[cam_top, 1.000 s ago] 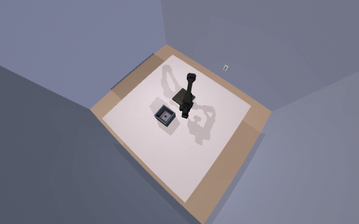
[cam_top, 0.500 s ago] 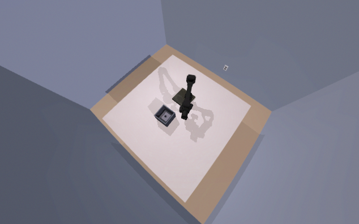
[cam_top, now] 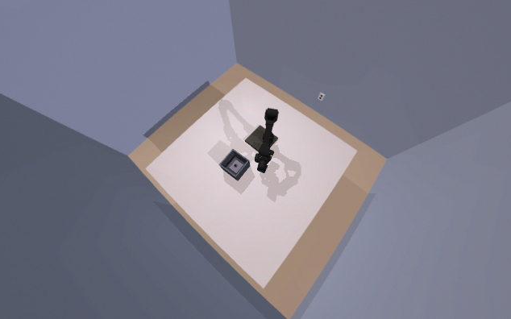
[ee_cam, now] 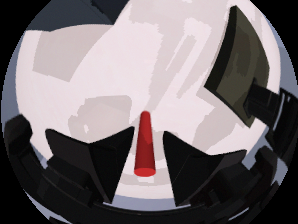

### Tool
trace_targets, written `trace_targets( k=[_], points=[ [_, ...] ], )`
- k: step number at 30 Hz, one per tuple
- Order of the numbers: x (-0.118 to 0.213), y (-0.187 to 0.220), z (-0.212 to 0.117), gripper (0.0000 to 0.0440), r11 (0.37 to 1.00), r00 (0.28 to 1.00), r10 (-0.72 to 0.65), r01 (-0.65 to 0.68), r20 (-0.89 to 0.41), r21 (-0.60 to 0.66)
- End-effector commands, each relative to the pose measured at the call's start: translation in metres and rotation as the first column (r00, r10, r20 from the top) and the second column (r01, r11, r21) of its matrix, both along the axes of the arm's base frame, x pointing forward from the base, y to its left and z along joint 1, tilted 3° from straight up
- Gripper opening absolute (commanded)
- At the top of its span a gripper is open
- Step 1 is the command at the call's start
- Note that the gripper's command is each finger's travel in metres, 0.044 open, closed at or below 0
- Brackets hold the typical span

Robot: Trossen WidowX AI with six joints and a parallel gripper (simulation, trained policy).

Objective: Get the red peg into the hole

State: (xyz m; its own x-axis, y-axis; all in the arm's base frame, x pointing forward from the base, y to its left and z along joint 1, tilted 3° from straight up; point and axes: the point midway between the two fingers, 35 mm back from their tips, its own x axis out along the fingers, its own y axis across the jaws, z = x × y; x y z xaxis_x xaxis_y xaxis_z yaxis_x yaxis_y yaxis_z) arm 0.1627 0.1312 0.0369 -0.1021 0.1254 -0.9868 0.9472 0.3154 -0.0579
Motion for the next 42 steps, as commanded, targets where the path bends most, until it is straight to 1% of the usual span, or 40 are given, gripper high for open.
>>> trace_targets(
  k=[1, 3, 4, 14, 24, 33, 42],
  points=[
    [0.004, 0.002, -0.003, 0.0062, 1.0, 1.0, 0.021, -0.021, 0.005, 0.002],
    [0.006, 0.004, -0.002, 0.001, 0.999, 0.999, 0.031, -0.031, 0.011, 0.01],
    [0.007, 0.005, -0.002, 0.0, 0.999, 0.999, 0.036, -0.036, 0.013, 0.014],
    [0.023, 0.021, 0.029, 0.0, 0.991, 0.996, 0.007, -0.019, 0.092, 0.13],
    [0.042, 0.023, 0.075, 0.0, 0.979, 0.979, -0.003, -0.039, 0.205, 0.202],
    [0.059, 0.006, 0.121, 0.0, 0.978, 0.945, -0.002, -0.066, 0.327, 0.195],
    [0.077, -0.027, 0.16, 0.0, 0.99, 0.905, -0.011, -0.049, 0.425, 0.131]
  ],
)
